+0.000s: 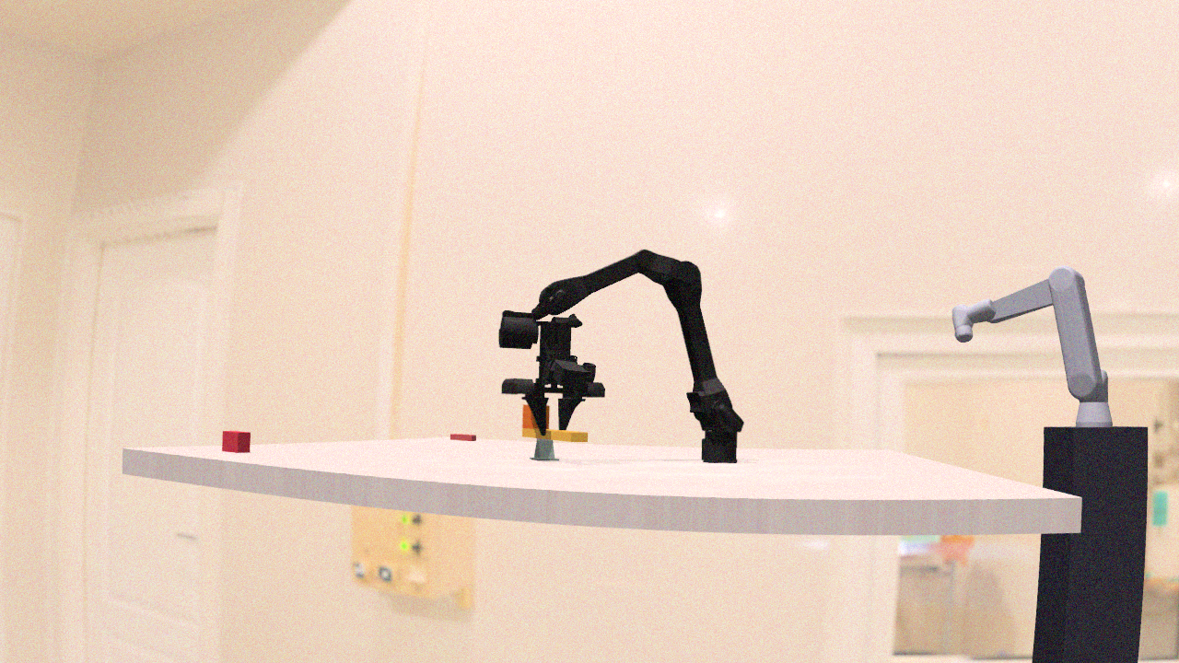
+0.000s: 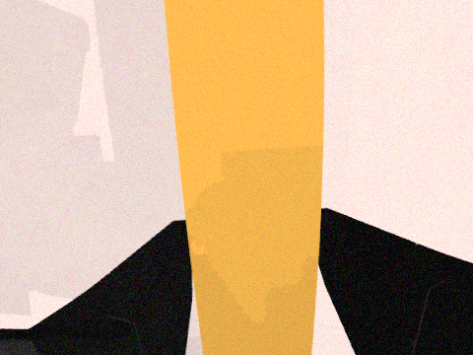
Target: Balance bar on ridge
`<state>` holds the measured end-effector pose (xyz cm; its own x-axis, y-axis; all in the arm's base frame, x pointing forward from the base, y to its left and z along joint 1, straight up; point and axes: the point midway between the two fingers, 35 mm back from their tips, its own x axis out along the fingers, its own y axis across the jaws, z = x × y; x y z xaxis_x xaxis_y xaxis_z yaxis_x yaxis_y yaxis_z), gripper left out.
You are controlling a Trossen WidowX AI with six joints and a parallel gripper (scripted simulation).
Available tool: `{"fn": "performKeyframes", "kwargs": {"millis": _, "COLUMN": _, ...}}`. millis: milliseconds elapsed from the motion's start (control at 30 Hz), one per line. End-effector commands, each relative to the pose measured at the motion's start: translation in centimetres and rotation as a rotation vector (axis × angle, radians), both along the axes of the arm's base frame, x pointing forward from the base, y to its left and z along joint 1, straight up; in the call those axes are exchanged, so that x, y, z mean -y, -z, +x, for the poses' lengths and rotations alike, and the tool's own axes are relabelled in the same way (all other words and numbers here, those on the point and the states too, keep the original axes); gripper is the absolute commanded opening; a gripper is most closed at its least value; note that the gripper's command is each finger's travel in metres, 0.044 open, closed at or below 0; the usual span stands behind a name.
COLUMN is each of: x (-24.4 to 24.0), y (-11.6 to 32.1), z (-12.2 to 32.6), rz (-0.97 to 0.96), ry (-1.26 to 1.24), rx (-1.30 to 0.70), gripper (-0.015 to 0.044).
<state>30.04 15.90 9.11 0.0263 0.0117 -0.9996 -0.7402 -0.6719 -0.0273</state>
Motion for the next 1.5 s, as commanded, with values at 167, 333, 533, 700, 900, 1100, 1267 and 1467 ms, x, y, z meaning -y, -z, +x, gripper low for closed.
{"fn": "performKeyframes", "kwargs": {"millis": 167, "x": 0.0, "y": 0.0, "z": 0.0, "rz": 0.0, "ry": 0.0, "rx": 0.0, "gripper": 0.0171}}
{"fn": "performKeyframes", "kwargs": {"millis": 333, "x": 0.0, "y": 0.0, "z": 0.0, "rz": 0.0, "ry": 0.0, "rx": 0.0, "gripper": 0.0172}}
{"fn": "performKeyframes", "kwargs": {"millis": 533, "x": 0.0, "y": 0.0, "z": 0.0, "rz": 0.0, "ry": 0.0, "rx": 0.0, "gripper": 0.0173}}
{"fn": "performKeyframes", "kwargs": {"millis": 700, "x": 0.0, "y": 0.0, "z": 0.0, "rz": 0.0, "ry": 0.0, "rx": 0.0, "gripper": 0.0185}}
{"fn": "performKeyframes", "kwargs": {"millis": 900, "x": 0.0, "y": 0.0, "z": 0.0, "rz": 0.0, "ry": 0.0, "rx": 0.0, "gripper": 0.0185}}
{"fn": "performKeyframes", "kwargs": {"millis": 1100, "x": 0.0, "y": 0.0, "z": 0.0, "rz": 0.0, "ry": 0.0, "rx": 0.0, "gripper": 0.0264}}
{"fn": "performKeyframes", "kwargs": {"millis": 1267, "x": 0.0, "y": 0.0, "z": 0.0, "rz": 0.0, "ry": 0.0, "rx": 0.0, "gripper": 0.0395}}
{"fn": "performKeyframes", "kwargs": {"millis": 1467, "x": -0.06, "y": -0.81, "z": 0.11, "rz": 0.0, "ry": 0.0, "rx": 0.0, "gripper": 0.044}}
